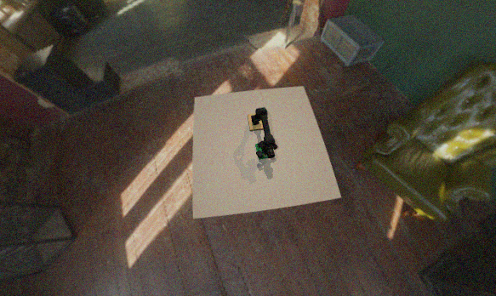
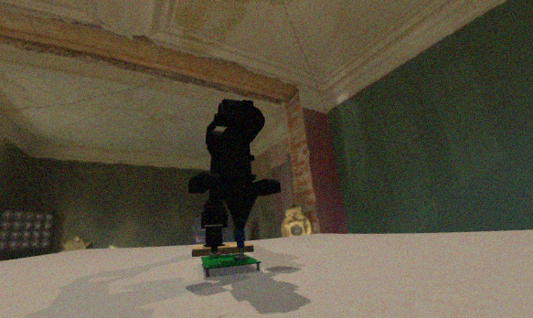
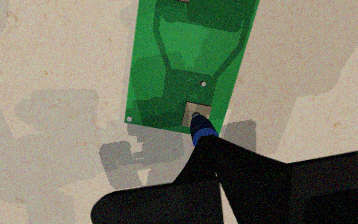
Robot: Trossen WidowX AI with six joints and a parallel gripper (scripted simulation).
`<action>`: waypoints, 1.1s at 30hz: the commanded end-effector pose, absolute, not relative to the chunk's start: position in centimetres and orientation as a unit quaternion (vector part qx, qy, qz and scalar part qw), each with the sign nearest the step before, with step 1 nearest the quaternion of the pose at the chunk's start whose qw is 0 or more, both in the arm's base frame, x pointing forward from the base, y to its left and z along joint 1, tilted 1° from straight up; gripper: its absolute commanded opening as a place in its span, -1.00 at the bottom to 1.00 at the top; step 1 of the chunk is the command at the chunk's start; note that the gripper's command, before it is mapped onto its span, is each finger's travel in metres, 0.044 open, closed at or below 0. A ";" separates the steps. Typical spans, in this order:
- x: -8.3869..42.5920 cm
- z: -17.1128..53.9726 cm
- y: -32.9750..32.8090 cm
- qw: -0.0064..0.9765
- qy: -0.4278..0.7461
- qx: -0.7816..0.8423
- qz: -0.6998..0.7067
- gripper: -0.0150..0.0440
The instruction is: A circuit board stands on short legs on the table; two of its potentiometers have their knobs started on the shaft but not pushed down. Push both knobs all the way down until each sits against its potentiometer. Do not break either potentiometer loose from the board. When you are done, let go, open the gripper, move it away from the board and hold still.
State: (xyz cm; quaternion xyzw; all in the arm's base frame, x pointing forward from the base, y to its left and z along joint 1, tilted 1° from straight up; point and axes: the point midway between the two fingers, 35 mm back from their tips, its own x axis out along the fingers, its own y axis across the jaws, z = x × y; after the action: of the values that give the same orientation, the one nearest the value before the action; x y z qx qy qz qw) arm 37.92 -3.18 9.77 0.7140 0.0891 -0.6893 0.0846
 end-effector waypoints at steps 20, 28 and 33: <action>37.9 9.5 -3.2 0.084 0.087 0.713 -0.691 -0.49; 37.9 9.2 -3.2 0.084 0.087 0.713 -0.691 -0.49; 37.9 9.1 -3.2 0.084 0.087 0.713 -0.691 -0.49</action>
State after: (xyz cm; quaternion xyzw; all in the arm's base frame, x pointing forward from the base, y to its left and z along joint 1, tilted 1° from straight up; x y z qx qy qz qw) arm 37.89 -3.18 9.55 0.7140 0.0890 -0.6893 0.0846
